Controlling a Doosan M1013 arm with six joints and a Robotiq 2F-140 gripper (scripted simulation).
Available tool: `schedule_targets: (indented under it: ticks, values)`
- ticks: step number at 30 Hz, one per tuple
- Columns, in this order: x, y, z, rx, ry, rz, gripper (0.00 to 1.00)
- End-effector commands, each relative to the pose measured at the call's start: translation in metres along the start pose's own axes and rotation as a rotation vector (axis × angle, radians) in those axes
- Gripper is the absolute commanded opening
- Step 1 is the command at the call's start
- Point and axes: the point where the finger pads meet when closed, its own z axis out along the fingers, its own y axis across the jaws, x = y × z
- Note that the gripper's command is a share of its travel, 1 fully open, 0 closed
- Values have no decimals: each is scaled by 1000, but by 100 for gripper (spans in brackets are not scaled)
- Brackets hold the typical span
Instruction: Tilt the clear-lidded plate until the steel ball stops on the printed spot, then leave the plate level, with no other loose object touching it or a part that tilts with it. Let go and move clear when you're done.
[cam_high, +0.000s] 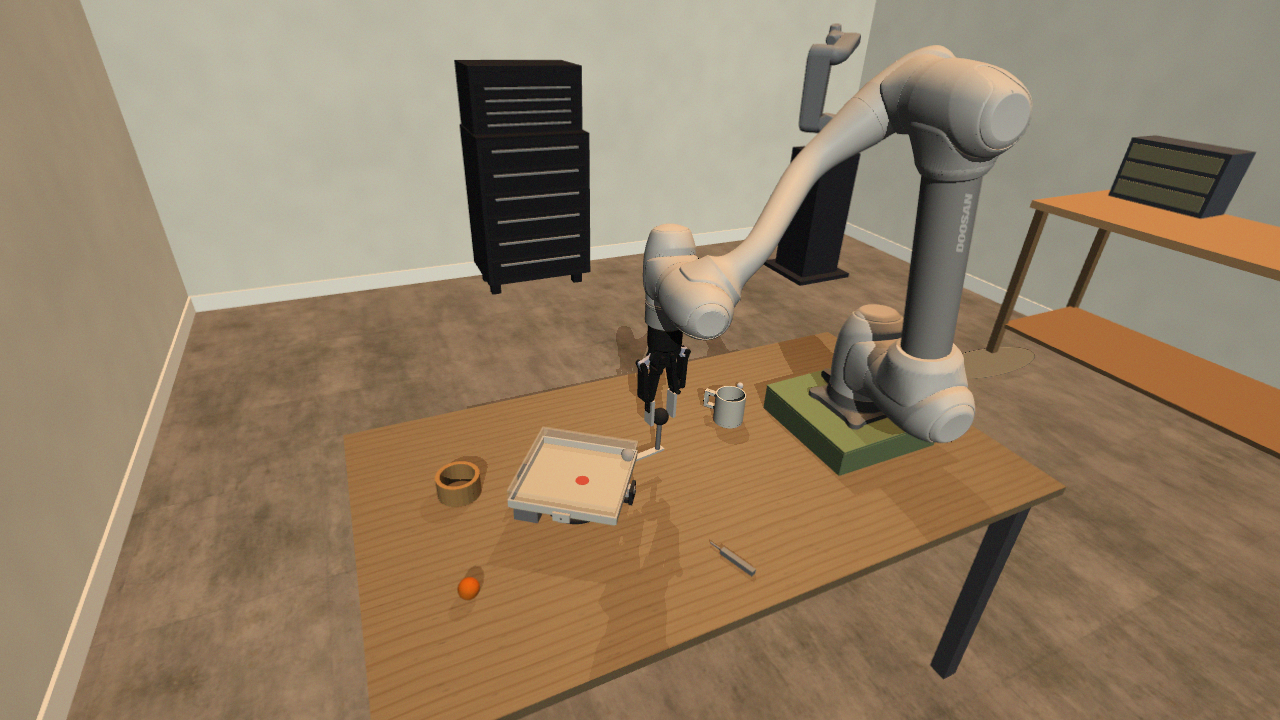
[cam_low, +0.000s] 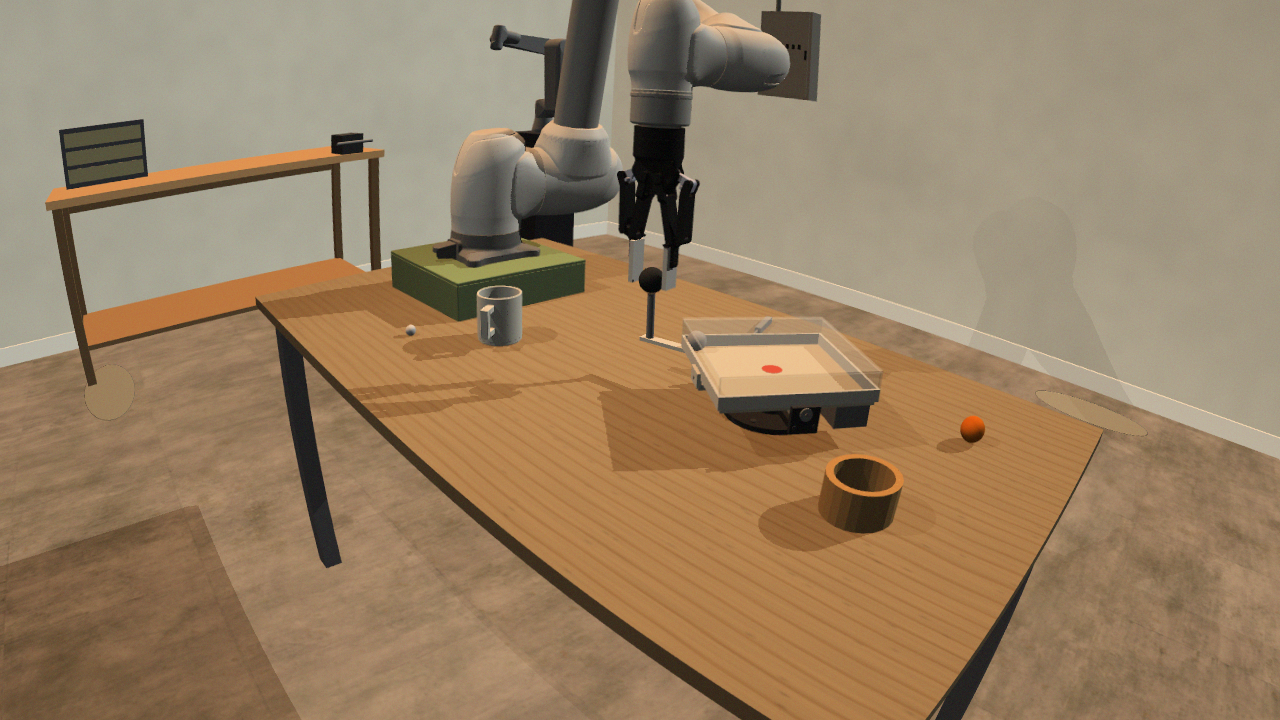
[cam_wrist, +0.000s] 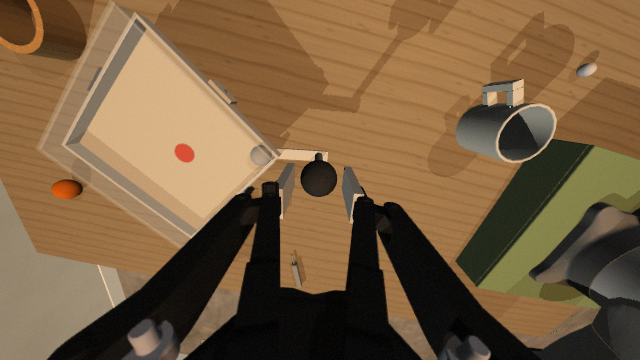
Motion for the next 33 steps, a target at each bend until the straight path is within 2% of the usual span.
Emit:
schedule_targets:
  ticks: [1,33]
  values:
    - [0,0,2,0,0,0,36]
    - [0,0,25,0,0,0,36]
